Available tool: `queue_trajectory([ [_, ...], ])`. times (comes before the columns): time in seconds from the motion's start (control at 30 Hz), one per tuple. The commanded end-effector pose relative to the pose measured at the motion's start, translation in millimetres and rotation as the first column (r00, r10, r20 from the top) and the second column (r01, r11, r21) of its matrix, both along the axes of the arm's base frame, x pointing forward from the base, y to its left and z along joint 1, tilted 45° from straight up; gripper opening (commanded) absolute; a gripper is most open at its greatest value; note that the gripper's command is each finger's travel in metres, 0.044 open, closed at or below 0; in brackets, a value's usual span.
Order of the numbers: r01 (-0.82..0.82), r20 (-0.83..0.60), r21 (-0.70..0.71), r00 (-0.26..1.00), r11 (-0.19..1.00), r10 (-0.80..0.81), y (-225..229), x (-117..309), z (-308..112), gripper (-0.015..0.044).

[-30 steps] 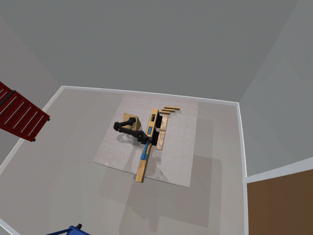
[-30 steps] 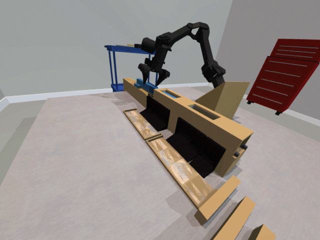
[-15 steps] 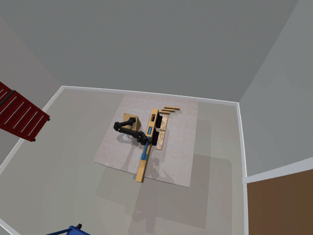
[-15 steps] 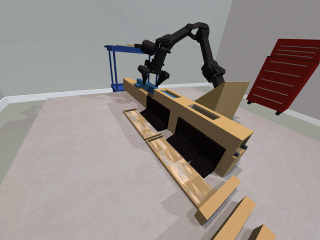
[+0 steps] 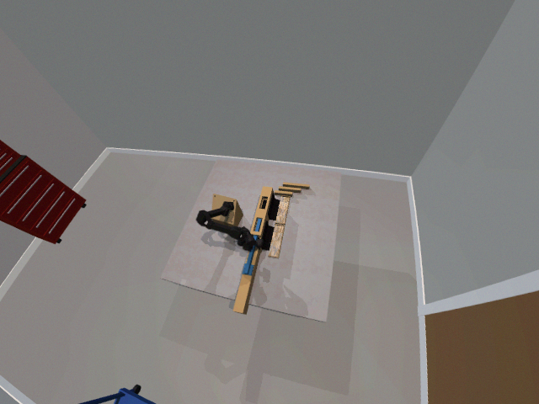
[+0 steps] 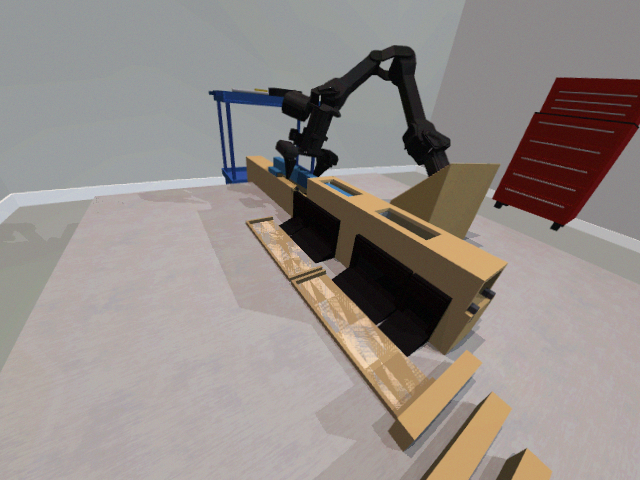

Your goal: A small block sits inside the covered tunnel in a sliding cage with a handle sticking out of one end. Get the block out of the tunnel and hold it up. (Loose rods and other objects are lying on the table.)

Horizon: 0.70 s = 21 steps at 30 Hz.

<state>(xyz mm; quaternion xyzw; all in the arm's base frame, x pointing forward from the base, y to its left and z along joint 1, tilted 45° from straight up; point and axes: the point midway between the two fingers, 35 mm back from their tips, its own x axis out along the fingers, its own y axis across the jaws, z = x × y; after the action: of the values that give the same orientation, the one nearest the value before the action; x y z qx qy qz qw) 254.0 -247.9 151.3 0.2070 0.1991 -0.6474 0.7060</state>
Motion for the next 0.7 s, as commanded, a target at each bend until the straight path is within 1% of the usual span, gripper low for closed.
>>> queue_trajectory([
  [0.0,-0.001,0.001,0.000,1.000,1.000,0.001,0.7,0.4,0.7,0.0387],
  [0.43,-0.001,0.001,0.000,1.000,1.000,0.001,0.7,0.4,0.7,0.0046],
  [0.53,-0.001,0.001,0.000,1.000,1.000,0.001,0.7,0.4,0.7,0.0026],
  [0.57,-0.001,0.001,0.000,1.000,1.000,0.001,1.0,0.4,0.3,0.0000],
  [0.67,-0.001,0.001,0.001,1.000,1.000,0.001,3.8,0.7,-3.6,0.0000],
])
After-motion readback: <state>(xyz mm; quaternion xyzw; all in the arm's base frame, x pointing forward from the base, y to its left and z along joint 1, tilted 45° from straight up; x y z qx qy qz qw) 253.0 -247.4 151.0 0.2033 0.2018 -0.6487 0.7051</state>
